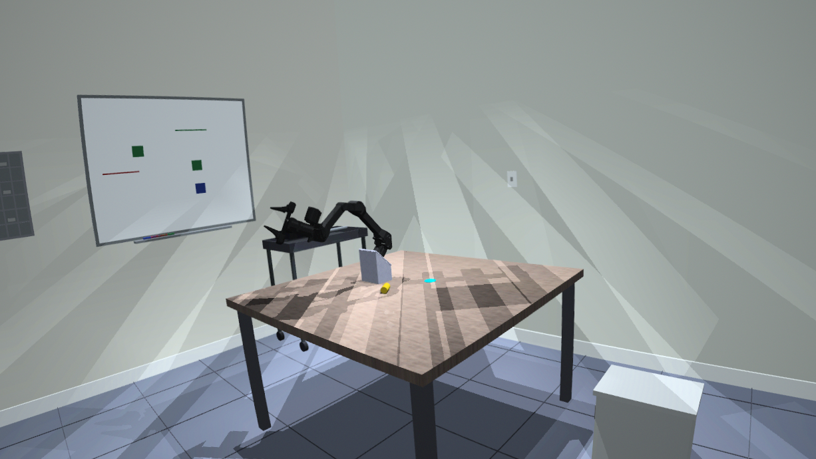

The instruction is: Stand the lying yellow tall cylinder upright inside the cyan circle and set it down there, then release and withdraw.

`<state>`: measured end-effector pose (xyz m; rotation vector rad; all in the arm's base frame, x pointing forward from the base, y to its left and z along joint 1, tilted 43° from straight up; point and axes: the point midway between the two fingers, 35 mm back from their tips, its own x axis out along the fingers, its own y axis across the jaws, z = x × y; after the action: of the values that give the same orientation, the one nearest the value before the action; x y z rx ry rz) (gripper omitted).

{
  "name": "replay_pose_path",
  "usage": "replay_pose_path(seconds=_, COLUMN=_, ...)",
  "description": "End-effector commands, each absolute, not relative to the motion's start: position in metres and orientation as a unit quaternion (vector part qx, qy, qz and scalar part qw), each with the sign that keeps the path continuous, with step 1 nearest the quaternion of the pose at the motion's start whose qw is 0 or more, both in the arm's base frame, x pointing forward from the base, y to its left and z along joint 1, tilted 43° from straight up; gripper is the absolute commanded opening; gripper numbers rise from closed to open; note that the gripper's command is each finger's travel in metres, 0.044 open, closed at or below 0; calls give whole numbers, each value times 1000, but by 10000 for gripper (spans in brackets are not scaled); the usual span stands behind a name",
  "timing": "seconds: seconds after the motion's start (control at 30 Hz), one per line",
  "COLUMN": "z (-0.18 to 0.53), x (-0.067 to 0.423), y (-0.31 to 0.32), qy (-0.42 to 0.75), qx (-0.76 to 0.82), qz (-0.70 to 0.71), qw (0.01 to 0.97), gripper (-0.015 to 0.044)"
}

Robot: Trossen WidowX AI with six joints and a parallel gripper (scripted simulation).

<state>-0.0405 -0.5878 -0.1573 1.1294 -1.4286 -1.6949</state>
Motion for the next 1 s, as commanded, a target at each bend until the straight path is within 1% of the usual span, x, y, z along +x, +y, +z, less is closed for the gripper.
replay_pose_path(seconds=0.0, z=-158, x=-39, y=-588, qy=-539, qx=432, qz=-648, qw=323, gripper=374)
replay_pose_path(seconds=0.07, z=-162, x=-24, y=-588, qy=-496, qx=446, qz=-666, qw=335, gripper=321)
replay_pose_path(seconds=0.1, z=-166, x=-14, y=-587, qy=-462, qx=456, qz=-679, qw=344, gripper=309)
replay_pose_path(seconds=0.3, z=-184, x=49, y=-567, qy=-251, qx=505, qz=-723, qw=399, gripper=309)
replay_pose_path(seconds=0.5, z=-198, x=105, y=-524, qy=-36, qx=537, qz=-713, qw=450, gripper=309)
replay_pose_path(seconds=0.73, z=-201, x=156, y=-449, qy=201, qx=554, qz=-639, qw=495, gripper=309)
replay_pose_path(seconds=0.97, z=-186, x=187, y=-358, qy=404, qx=555, qz=-511, qw=517, gripper=309)
